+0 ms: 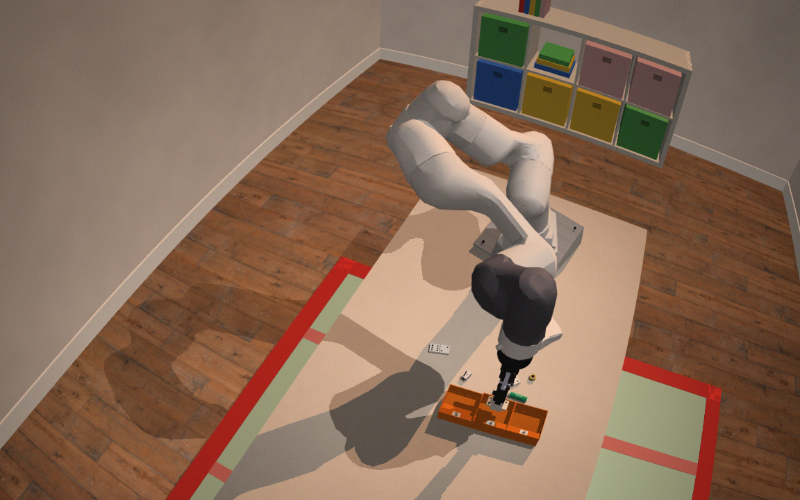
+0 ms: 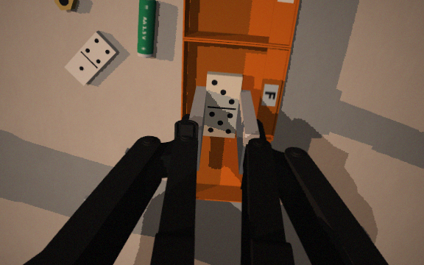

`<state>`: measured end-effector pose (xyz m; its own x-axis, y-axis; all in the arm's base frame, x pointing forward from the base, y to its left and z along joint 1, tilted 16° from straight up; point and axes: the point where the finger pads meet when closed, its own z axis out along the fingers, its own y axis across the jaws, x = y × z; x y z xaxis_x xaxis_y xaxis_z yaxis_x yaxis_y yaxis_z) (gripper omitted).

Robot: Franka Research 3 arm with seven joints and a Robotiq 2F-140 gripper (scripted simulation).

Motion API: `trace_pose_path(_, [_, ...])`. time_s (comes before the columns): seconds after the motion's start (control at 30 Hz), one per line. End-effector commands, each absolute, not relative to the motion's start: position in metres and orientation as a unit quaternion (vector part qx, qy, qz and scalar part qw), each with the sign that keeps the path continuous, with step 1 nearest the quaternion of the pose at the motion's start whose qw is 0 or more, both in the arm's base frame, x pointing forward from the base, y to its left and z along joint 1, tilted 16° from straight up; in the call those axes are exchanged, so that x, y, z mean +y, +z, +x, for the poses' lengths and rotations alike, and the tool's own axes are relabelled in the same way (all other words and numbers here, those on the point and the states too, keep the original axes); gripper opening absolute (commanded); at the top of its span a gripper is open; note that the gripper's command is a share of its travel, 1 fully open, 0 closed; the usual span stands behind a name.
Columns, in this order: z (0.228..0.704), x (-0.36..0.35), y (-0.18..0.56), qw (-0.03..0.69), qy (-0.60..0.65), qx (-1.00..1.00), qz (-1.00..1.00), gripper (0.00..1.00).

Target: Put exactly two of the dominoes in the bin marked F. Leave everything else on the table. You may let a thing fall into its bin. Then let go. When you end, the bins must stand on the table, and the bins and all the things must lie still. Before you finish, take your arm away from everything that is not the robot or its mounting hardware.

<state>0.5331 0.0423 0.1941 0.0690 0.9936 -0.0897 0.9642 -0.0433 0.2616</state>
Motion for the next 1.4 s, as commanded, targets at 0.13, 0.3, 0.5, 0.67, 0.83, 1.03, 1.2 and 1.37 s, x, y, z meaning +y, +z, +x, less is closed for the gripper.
trace_pose_path(0.13, [0.534,0.041,0.19,0.128,0.055,0.683,0.717,0.13])
trace_pose_path(0.3, [0.536,0.041,0.184,0.128,0.055,0.683,0.717,0.13])
trace_pose_path(0.5, [0.539,0.039,0.173,0.128,0.055,0.683,0.717,0.13])
trace_pose_path(0.67, [0.542,0.038,0.163,0.128,0.055,0.683,0.717,0.13])
trace_pose_path(0.83, [0.543,0.038,0.157,0.128,0.055,0.683,0.717,0.13])
trace_pose_path(1.03, [0.546,0.038,0.151,0.128,0.055,0.683,0.717,0.13])
trace_pose_path(1.2, [0.547,0.039,0.151,0.128,0.055,0.683,0.717,0.13])
trace_pose_path(1.37, [0.547,0.039,0.151,0.128,0.055,0.683,0.717,0.13])
